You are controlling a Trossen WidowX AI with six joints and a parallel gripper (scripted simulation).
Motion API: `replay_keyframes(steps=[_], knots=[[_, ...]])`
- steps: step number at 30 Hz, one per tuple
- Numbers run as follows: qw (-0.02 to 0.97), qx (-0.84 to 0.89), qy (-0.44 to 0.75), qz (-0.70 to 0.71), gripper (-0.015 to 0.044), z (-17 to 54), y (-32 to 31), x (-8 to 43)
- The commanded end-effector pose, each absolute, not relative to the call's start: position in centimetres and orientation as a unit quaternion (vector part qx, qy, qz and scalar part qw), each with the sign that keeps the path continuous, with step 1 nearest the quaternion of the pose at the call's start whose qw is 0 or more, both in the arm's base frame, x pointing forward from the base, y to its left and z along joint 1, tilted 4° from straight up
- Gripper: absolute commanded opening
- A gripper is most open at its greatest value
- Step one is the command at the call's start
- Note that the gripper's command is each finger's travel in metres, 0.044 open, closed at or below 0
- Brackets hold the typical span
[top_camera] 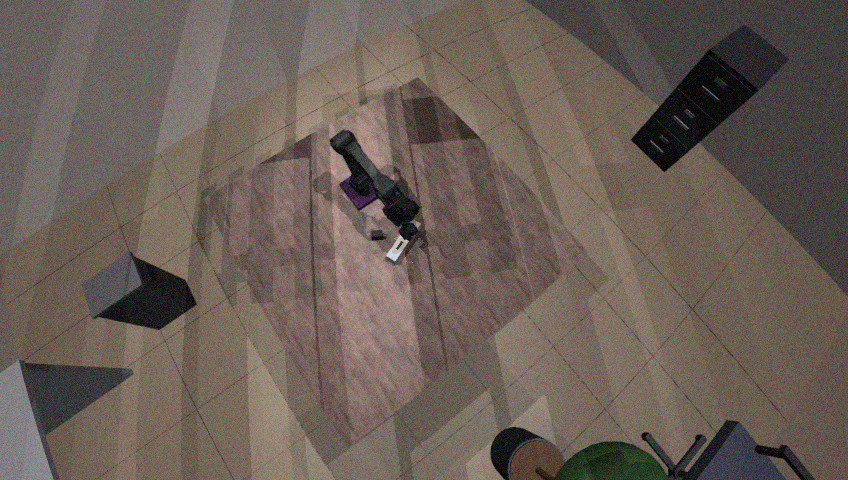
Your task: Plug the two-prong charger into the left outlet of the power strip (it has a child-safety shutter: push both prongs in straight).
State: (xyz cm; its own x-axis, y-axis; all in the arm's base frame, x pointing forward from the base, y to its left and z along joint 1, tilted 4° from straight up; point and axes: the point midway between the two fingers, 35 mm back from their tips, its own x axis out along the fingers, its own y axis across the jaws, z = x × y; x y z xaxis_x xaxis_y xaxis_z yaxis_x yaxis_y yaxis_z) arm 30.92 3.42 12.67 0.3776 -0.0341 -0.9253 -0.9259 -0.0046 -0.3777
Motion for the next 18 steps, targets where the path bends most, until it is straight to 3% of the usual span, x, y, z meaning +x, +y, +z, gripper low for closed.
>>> replay_keyframes(steps=[1,18], knots=[[0.581,-0.57,0.443,0.376,0.044,11.9,1.8,30.1],[0.58,-0.436,0.604,0.331,0.044,9.6,-4.5,24.7]])
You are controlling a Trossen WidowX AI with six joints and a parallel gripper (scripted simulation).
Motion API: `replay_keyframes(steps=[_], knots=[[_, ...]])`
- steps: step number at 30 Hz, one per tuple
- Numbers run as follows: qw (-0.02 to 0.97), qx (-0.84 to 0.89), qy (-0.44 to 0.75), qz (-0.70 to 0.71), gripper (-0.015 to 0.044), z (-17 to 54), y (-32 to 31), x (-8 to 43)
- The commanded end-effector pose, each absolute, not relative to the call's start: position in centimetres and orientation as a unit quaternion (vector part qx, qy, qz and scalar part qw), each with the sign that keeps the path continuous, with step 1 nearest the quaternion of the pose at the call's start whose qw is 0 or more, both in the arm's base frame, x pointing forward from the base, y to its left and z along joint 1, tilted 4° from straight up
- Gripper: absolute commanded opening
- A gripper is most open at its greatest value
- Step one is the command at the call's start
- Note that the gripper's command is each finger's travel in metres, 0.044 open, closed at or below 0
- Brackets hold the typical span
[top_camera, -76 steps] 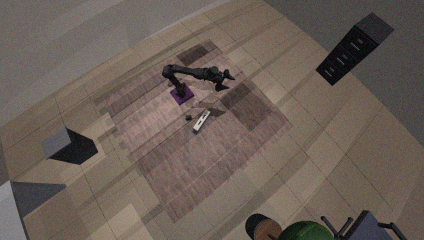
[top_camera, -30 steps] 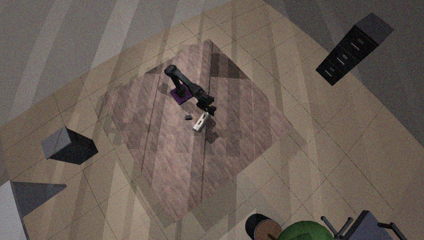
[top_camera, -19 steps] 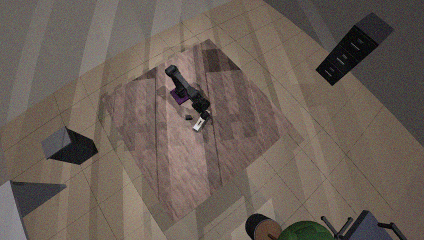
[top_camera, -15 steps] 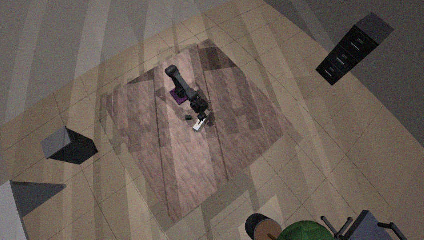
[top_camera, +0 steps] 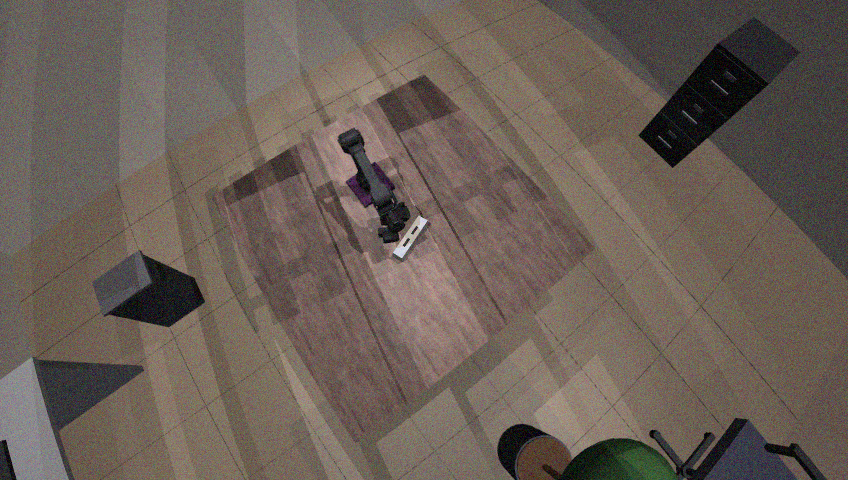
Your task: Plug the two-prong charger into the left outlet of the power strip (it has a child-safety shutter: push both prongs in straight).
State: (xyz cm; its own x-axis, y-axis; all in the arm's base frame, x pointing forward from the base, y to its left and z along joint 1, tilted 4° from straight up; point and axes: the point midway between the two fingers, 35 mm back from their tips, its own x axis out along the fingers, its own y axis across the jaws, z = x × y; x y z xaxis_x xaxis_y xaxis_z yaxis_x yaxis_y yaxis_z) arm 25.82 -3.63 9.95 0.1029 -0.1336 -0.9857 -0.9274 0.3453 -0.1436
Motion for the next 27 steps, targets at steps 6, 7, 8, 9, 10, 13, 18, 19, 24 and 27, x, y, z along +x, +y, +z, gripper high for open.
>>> replay_keyframes(steps=[6,7,8,9,10,13,18,19,24,27], knots=[[0.577,-0.405,0.633,0.32,0.044,9.2,-5.5,23.4],[0.577,-0.405,0.633,0.32,0.044,9.2,-5.4,23.3],[0.577,-0.405,0.633,0.32,0.044,9.2,-5.4,23.3],[0.577,-0.405,0.633,0.32,0.044,9.2,-5.4,23.3],[0.577,-0.405,0.633,0.32,0.044,9.1,-5.4,23.3],[0.577,-0.405,0.633,0.32,0.044,8.8,-5.4,23.3],[0.577,-0.405,0.633,0.32,0.044,7.9,-5.5,23.4],[0.577,-0.405,0.633,0.32,0.044,7.8,-5.5,23.4],[0.577,-0.405,0.633,0.32,0.044,7.4,-5.5,23.4],[0.577,-0.405,0.633,0.32,0.044,6.9,-5.6,23.5]])
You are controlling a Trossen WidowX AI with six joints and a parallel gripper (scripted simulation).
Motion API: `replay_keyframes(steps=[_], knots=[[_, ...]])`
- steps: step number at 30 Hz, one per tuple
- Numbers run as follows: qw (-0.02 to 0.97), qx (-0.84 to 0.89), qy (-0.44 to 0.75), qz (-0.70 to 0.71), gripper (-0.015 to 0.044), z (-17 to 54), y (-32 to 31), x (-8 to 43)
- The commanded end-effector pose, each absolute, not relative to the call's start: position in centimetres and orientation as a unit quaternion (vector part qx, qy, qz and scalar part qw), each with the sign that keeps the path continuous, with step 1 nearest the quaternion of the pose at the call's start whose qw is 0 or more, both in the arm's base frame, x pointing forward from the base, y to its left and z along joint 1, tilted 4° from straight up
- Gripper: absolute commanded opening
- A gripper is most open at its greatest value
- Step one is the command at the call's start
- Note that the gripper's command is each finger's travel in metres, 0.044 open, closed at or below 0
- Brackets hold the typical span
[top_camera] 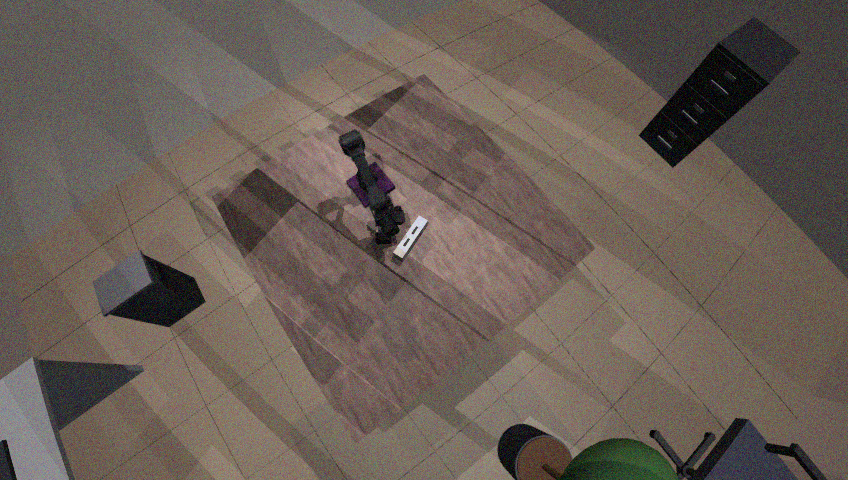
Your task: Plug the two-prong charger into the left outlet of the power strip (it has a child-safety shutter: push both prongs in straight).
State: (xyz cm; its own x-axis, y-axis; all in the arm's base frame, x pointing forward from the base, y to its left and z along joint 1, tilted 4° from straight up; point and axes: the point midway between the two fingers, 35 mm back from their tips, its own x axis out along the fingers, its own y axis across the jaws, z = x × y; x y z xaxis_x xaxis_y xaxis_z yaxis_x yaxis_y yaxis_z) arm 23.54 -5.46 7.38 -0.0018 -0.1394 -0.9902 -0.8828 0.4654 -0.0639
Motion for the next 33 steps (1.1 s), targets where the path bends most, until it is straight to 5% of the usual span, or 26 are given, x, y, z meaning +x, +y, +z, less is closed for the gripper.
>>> replay_keyframes(steps=[1,25,33], knots=[[0.577,-0.405,0.633,0.32,0.044,6.7,-5.6,23.5],[0.576,-0.405,0.634,0.32,0.044,3.0,-5.9,23.5],[0.579,-0.402,0.633,0.319,0.023,3.3,-5.8,23.6]])
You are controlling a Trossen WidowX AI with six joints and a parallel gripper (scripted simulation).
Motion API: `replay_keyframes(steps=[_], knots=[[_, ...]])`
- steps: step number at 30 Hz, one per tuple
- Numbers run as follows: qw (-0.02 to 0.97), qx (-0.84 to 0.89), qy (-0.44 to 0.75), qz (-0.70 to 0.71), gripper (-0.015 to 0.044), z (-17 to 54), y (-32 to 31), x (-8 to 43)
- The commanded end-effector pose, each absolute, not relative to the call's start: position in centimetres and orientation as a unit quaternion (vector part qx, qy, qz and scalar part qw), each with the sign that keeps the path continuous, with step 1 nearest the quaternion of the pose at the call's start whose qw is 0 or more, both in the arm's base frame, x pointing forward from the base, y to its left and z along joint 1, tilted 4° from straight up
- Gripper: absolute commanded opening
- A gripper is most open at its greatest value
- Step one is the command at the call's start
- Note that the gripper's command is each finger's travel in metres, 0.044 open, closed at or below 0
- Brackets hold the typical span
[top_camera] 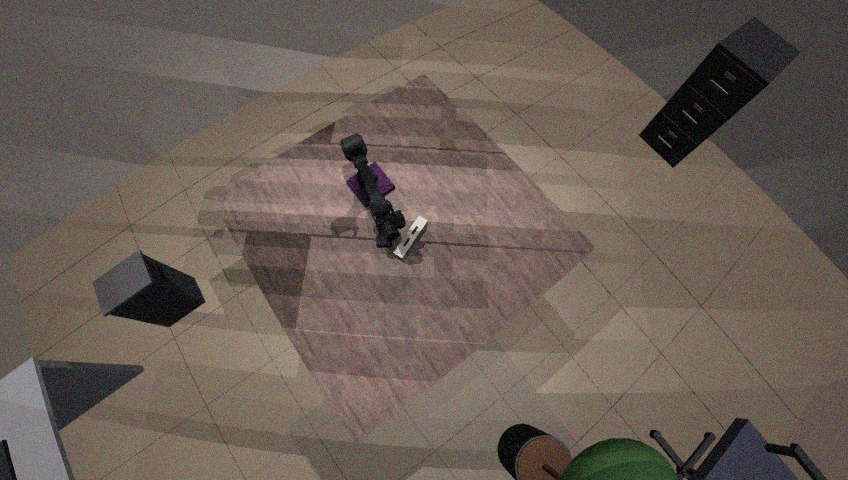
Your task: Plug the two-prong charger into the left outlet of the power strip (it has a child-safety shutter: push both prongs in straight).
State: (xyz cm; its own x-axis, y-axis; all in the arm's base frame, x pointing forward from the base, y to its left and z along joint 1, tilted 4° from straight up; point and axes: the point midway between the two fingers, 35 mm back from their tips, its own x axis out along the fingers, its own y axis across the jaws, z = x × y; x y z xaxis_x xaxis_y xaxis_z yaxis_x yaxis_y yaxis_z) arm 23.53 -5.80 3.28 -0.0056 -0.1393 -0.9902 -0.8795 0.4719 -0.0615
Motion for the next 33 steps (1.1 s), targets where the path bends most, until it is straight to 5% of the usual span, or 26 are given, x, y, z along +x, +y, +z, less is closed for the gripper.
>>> replay_keyframes(steps=[1,13,33], knots=[[0.579,-0.402,0.633,0.319,0.0204,3.3,-5.8,23.6],[0.579,-0.403,0.633,0.319,0.0,4.0,-5.8,23.6],[0.589,-0.386,0.643,0.303,0.0,8.2,-4.8,22.8]])
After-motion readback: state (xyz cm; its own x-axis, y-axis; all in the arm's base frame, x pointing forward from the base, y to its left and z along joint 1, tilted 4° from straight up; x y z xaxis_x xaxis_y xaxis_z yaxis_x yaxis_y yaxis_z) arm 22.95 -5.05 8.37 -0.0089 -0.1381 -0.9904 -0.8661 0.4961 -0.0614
